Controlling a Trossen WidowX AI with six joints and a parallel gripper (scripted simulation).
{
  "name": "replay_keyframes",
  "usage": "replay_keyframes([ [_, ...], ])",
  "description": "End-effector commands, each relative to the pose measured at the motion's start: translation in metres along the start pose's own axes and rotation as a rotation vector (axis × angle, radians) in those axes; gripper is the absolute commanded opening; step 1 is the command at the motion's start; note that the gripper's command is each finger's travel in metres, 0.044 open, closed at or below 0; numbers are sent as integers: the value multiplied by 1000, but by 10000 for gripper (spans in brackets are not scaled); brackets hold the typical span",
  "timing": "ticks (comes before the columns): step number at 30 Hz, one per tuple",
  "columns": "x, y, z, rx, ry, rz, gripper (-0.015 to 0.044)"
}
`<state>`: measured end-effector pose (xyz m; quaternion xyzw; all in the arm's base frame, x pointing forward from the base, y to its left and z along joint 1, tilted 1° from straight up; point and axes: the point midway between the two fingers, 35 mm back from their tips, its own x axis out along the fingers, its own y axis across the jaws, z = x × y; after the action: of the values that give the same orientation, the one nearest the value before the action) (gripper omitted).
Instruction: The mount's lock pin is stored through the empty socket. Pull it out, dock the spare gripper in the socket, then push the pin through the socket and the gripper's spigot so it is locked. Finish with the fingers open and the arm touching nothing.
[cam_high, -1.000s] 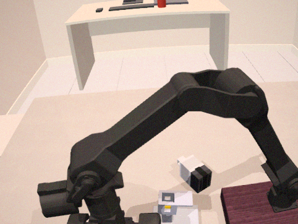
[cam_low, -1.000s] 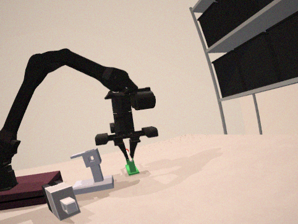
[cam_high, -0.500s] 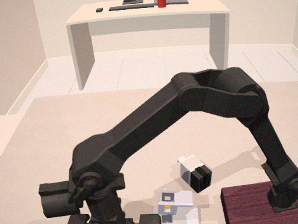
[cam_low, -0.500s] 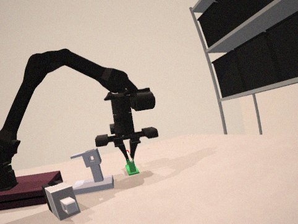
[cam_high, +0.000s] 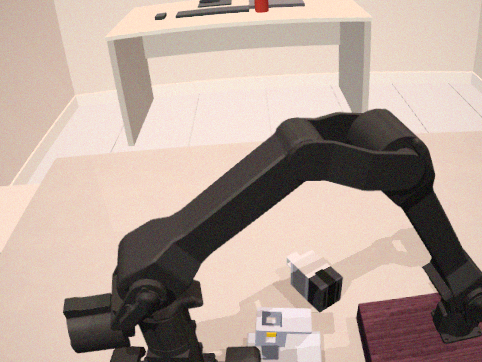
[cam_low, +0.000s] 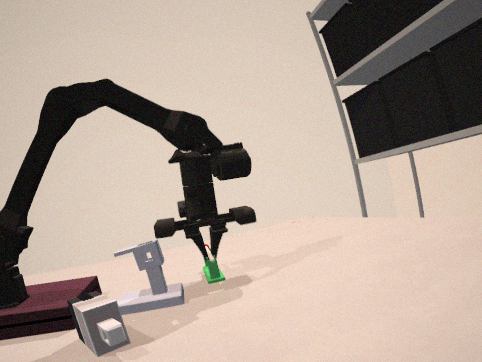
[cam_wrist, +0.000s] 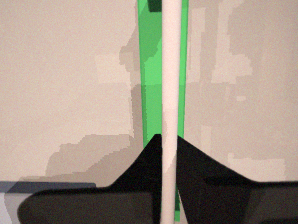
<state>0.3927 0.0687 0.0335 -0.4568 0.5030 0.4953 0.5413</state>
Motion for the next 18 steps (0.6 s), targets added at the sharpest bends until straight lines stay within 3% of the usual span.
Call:
replay_keyframes([
  [1,4,1,-1,-3,1,4,0],
  [7,0,0,0,0,0,0,0],
  [18,0,0,0,0,0,0,289],
])
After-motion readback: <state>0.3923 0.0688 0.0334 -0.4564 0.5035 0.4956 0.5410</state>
